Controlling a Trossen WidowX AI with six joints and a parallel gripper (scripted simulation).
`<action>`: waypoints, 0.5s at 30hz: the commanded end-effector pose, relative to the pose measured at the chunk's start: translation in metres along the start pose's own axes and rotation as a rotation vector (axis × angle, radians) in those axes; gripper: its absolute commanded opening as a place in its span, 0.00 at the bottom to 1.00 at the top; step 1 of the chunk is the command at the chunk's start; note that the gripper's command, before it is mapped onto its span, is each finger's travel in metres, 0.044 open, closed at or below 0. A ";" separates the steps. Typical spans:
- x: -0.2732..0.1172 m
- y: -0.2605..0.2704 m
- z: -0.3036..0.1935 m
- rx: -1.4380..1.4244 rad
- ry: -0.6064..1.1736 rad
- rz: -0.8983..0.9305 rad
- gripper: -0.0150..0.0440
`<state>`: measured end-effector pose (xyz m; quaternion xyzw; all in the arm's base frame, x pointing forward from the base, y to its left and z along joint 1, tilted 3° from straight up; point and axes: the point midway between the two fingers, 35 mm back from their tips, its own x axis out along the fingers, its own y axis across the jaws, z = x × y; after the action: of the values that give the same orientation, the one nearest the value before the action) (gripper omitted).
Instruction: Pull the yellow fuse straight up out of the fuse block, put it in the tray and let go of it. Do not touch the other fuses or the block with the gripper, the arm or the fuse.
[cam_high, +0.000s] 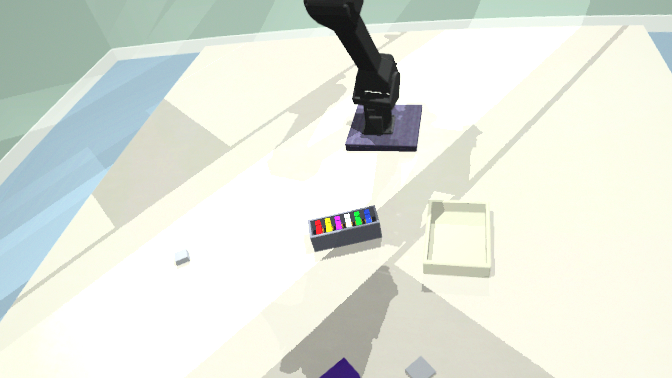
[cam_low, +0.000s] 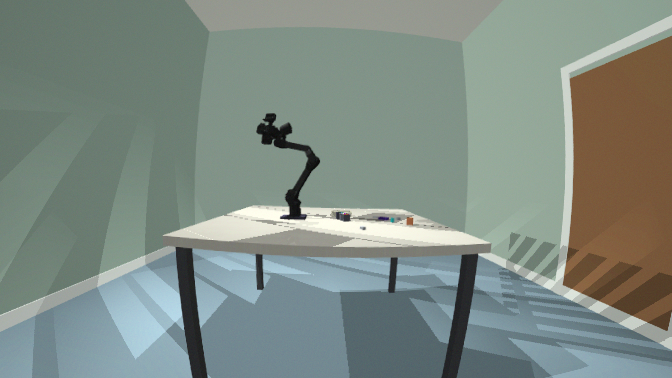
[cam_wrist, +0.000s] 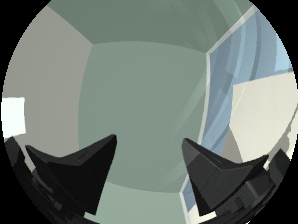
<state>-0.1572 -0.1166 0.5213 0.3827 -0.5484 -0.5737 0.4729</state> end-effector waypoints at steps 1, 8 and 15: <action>-0.001 0.000 0.002 -0.001 -0.007 0.002 0.72; -0.032 0.002 0.057 -0.048 -0.255 0.055 0.41; -0.086 0.002 0.112 -0.154 -0.559 0.078 0.36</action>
<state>-0.2237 -0.0400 0.5285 0.2153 -0.6144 -0.6489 0.3939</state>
